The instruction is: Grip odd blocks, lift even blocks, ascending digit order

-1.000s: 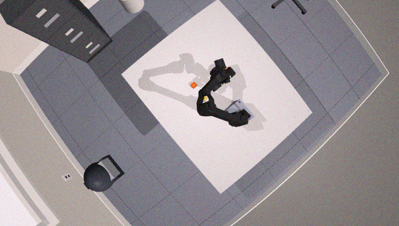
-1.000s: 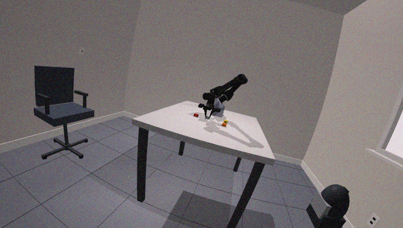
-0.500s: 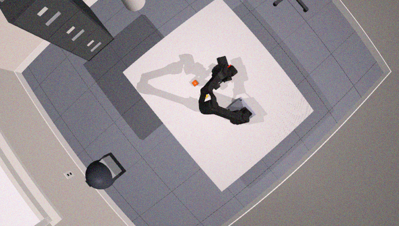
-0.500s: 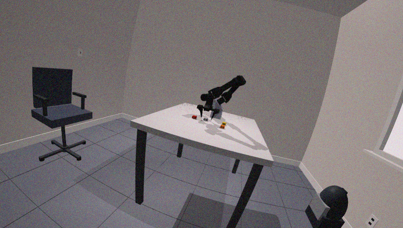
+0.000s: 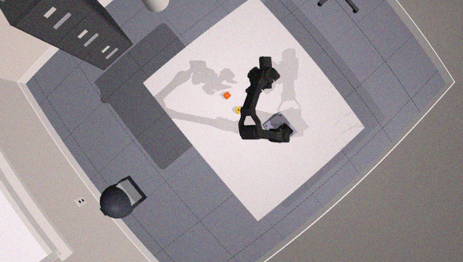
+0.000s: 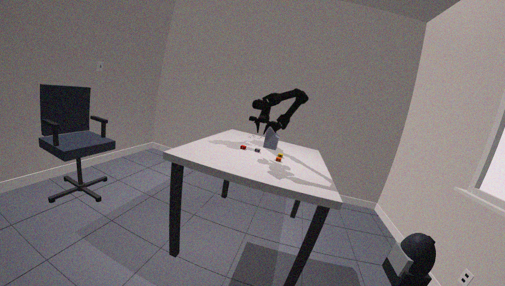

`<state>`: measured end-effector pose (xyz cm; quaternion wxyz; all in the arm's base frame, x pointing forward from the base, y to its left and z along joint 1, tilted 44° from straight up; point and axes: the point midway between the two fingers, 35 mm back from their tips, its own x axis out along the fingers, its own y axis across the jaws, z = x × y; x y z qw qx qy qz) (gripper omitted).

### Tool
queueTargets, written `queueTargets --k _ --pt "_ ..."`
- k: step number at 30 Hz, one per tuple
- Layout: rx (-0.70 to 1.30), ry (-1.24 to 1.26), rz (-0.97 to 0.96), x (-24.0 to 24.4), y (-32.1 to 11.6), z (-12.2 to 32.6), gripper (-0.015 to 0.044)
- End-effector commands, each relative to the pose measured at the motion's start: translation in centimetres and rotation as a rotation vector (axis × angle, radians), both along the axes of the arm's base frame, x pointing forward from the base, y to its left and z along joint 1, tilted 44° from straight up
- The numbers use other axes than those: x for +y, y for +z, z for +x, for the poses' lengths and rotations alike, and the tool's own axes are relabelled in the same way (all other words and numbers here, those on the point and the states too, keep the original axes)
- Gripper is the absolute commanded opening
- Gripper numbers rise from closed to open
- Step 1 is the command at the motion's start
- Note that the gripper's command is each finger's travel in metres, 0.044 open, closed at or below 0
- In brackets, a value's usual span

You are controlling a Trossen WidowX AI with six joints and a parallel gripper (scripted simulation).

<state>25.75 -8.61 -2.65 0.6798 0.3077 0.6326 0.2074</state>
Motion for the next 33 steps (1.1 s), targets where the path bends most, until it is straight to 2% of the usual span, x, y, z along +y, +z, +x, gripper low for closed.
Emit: queueTargets --k 1,9,16,20,26,30,33 --pt "0.014 0.017 0.005 0.1 0.3 -0.4 0.012" --pt "0.014 0.017 0.004 -0.5 -0.2 -0.3 0.012" --pt "0.013 0.017 -0.002 -6.9 -5.9 0.1 0.012" --pt "0.013 0.017 -0.002 -7.4 -6.5 0.0 0.012" --pt "0.011 0.017 0.001 -2.1 -12.2 0.8 0.0278" --pt "0.011 0.017 0.001 -1.9 -12.4 0.8 0.0383" --pt "0.011 0.017 0.001 -1.9 -12.4 0.8 0.04"
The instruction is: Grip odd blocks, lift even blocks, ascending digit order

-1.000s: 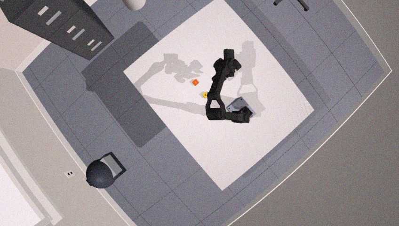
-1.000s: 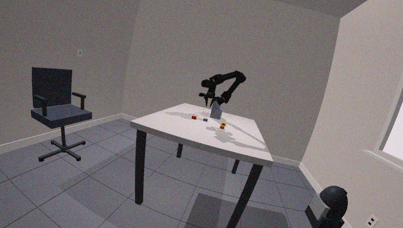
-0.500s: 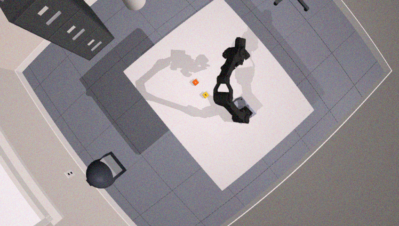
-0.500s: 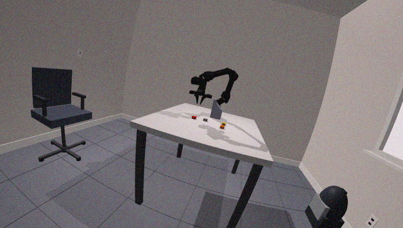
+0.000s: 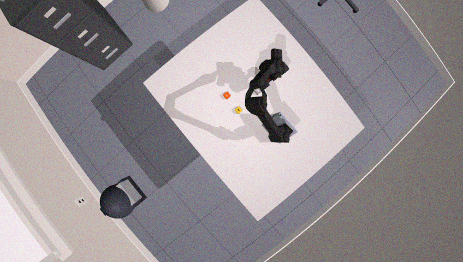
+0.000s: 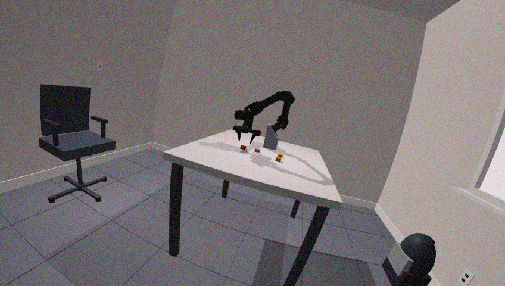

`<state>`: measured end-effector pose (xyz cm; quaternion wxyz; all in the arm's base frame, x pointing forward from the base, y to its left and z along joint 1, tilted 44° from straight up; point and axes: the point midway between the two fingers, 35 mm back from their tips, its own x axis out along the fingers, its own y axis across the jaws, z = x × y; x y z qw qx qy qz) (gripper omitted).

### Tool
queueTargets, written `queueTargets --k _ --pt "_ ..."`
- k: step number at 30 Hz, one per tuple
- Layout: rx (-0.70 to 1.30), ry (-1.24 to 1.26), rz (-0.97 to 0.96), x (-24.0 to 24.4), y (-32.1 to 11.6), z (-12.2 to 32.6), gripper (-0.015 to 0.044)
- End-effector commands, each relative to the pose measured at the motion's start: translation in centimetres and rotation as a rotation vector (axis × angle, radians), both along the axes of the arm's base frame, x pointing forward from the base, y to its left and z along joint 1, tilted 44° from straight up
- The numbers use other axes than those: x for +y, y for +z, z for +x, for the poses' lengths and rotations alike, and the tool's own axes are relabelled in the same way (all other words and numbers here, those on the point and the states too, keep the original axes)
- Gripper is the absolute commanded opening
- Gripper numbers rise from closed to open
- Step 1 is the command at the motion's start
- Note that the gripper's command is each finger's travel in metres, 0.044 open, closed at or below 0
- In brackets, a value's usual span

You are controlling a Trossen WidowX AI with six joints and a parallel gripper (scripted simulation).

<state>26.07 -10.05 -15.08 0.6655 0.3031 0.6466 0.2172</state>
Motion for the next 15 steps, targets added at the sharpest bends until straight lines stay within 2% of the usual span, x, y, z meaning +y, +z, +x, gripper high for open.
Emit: queueTargets --k 1,15 --pt "-0.018 -0.016 -0.008 -0.4 0.0 0.4 0.04" --pt "-0.018 -0.016 -0.007 1.0 -1.5 0.7 0.04"
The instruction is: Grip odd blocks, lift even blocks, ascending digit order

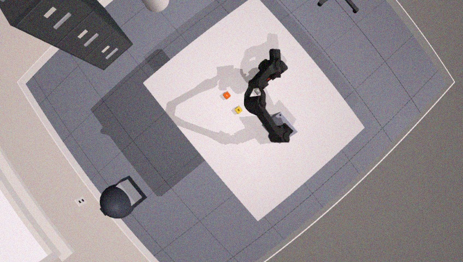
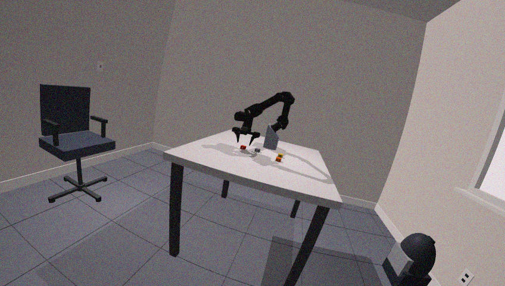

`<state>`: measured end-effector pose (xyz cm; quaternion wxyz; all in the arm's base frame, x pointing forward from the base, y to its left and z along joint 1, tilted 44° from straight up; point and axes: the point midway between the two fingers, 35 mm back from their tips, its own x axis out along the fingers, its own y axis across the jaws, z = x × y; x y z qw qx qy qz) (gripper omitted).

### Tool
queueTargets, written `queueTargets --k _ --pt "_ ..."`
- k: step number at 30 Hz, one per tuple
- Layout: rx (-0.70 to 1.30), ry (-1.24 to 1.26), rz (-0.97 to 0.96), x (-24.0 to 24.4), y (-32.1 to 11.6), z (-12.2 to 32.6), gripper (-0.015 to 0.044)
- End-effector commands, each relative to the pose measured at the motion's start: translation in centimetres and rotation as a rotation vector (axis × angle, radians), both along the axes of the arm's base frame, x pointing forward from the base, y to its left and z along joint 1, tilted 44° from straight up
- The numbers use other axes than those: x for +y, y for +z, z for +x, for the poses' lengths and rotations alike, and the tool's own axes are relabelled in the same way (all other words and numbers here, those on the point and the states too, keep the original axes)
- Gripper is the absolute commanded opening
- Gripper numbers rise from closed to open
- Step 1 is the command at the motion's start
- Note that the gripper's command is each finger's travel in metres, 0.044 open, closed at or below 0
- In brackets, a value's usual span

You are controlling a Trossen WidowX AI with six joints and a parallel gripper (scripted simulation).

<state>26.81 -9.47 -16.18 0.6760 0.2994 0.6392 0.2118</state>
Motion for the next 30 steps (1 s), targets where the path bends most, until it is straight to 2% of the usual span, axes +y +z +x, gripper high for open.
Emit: queueTargets --k 1,11,22,30 --pt "0.003 -0.005 0.008 0.56 -0.54 -0.05 0.04" --pt "0.003 -0.005 0.01 1.5 -1.49 0.03 0.04" --pt "0.003 -0.005 0.01 1.5 -1.49 0.03 0.012" --pt "0.003 -0.005 0.01 1.5 -1.49 0.03 0.012"
